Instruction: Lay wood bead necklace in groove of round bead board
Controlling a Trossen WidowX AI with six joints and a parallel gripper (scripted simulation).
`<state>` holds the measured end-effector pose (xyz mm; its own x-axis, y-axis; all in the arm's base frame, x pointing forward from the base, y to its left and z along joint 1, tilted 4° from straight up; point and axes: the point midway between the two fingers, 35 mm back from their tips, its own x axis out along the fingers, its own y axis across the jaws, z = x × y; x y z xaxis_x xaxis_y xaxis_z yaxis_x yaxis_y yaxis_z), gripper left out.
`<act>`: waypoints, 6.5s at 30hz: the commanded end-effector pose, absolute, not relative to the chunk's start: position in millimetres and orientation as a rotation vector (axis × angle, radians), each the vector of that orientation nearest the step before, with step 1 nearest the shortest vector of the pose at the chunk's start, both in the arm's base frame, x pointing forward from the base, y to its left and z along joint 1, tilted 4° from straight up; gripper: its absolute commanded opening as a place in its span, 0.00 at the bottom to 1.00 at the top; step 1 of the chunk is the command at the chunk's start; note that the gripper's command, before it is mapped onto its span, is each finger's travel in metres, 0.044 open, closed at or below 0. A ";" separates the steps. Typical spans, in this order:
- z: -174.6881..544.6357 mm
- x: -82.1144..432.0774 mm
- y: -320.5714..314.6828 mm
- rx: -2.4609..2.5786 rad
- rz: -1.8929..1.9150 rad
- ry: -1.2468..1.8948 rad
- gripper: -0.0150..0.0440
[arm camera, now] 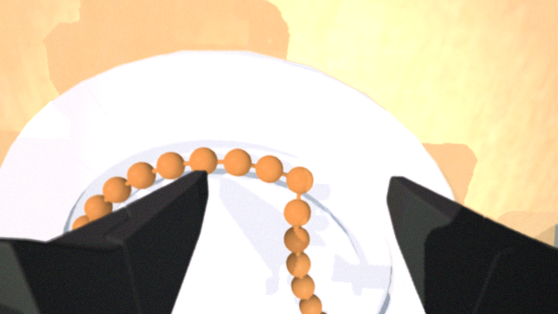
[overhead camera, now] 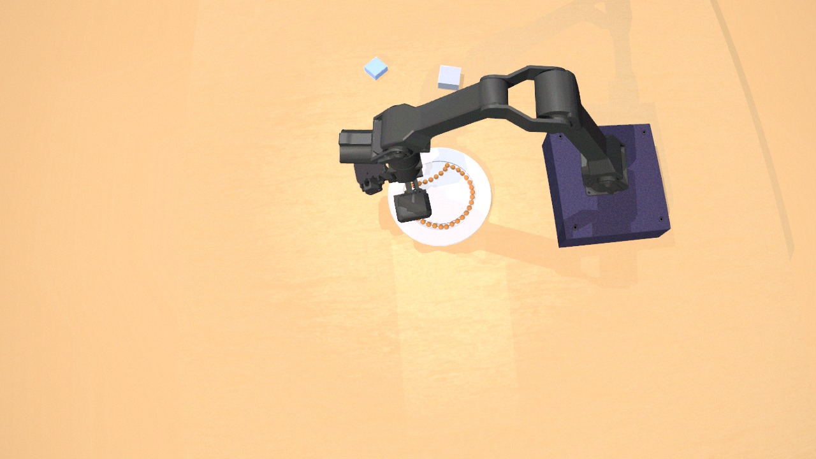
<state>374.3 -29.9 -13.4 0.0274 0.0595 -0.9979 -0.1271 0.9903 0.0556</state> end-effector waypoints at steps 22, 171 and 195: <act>-8.2 373.4 -30.3 -0.057 0.147 1.534 0.96; -10.8 368.2 -42.5 -0.046 0.134 1.536 1.00; 20.9 356.3 -46.2 -0.022 0.111 1.538 0.60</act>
<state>359.0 -45.2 10.9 0.0234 0.0593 -0.9980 -0.0971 0.9937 0.0567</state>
